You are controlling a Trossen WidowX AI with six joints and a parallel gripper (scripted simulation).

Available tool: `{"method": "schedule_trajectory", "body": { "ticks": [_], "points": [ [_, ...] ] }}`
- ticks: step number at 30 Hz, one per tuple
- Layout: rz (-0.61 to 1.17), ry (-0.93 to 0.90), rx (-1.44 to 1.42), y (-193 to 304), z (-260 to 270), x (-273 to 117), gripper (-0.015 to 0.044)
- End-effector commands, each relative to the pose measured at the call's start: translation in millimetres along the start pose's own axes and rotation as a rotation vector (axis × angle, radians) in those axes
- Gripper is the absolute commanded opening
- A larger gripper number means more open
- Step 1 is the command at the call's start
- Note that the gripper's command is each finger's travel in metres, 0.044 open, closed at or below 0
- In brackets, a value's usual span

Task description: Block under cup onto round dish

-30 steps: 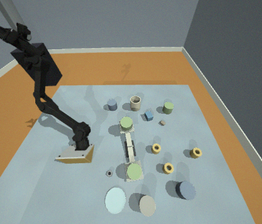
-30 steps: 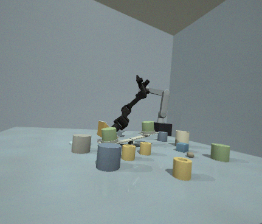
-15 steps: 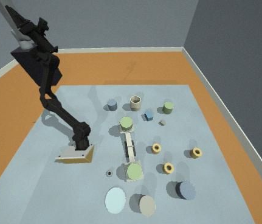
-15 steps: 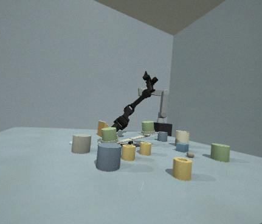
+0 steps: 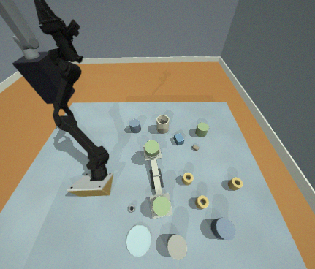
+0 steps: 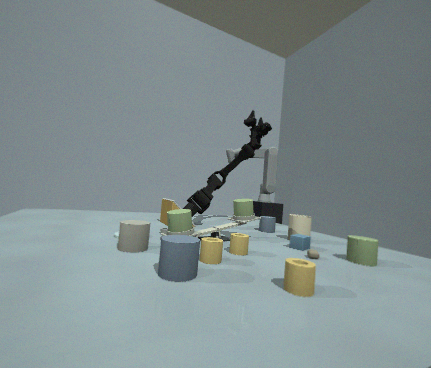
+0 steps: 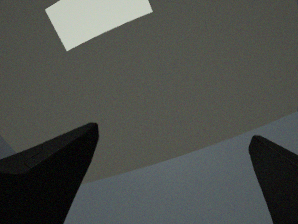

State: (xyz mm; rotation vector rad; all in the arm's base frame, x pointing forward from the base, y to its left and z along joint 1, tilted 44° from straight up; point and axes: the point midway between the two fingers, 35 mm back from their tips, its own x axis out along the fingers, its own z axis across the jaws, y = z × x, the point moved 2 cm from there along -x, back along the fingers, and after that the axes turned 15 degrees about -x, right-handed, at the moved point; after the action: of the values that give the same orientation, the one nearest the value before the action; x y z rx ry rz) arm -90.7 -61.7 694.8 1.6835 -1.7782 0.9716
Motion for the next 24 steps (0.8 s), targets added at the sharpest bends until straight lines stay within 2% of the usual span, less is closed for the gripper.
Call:
{"method": "schedule_trajectory", "body": {
  "ticks": [1, 17, 24],
  "points": [
    [-0.084, 0.016, -0.041, -35.8, 5.7, -0.5, 0.044],
    [-0.378, 0.012, -0.187, -141.1, 44.8, -12.2, 0.044],
    [-0.432, -0.023, -0.225, -160.5, 63.3, -17.0, 0.044]
  ]
}}
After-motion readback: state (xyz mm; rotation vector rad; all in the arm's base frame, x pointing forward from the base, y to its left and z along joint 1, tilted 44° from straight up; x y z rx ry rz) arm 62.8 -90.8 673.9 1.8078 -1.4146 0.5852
